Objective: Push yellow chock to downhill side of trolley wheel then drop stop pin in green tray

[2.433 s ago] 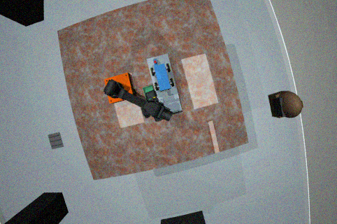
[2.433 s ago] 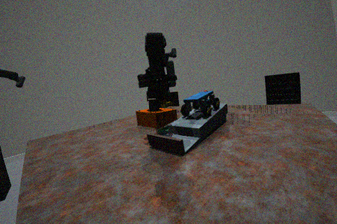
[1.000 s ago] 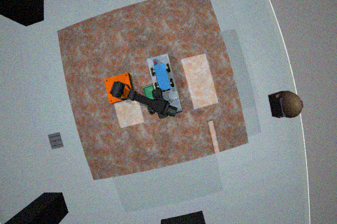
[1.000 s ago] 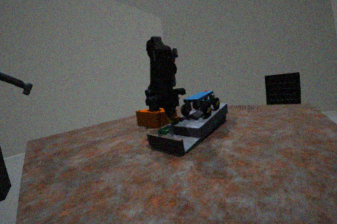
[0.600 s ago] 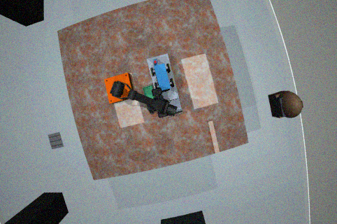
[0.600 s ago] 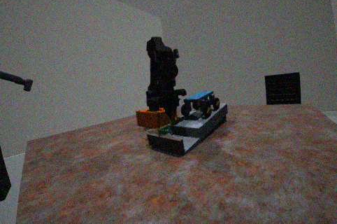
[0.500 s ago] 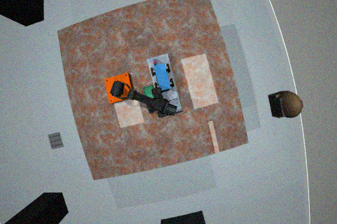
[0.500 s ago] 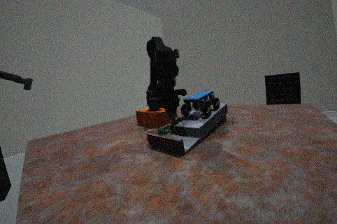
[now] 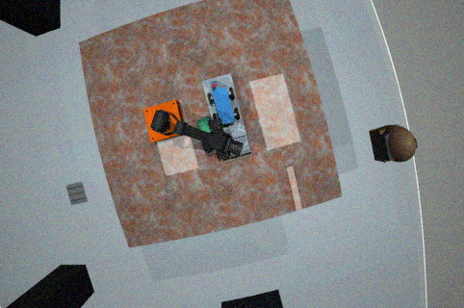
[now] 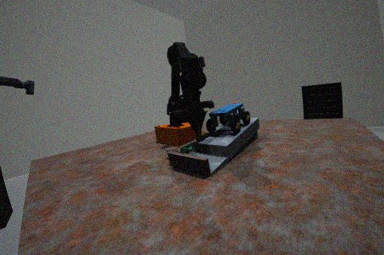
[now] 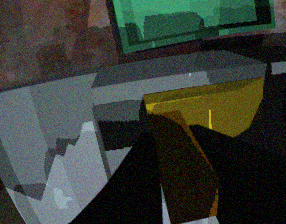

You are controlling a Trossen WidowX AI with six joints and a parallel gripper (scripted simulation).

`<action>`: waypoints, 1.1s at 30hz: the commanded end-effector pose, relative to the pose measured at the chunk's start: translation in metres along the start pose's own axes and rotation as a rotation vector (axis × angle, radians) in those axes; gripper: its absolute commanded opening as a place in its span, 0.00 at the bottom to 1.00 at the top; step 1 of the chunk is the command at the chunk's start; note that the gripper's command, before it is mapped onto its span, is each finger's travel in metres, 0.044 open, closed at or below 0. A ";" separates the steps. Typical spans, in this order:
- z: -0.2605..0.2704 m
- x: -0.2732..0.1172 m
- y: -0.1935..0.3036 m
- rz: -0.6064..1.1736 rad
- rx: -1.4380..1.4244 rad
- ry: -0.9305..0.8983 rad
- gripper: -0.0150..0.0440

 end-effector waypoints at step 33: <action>-0.021 0.000 -0.001 0.000 0.001 -0.005 0.25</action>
Point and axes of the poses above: the point midway between the two fingers, 35 mm back from their tips, its own x axis out along the fingers, its own z axis across the jaws, y = z × x, the point moved 6 cm from there along -x, back along the fingers, and after that the axes turned 3 degrees about x, right-handed, at the moved point
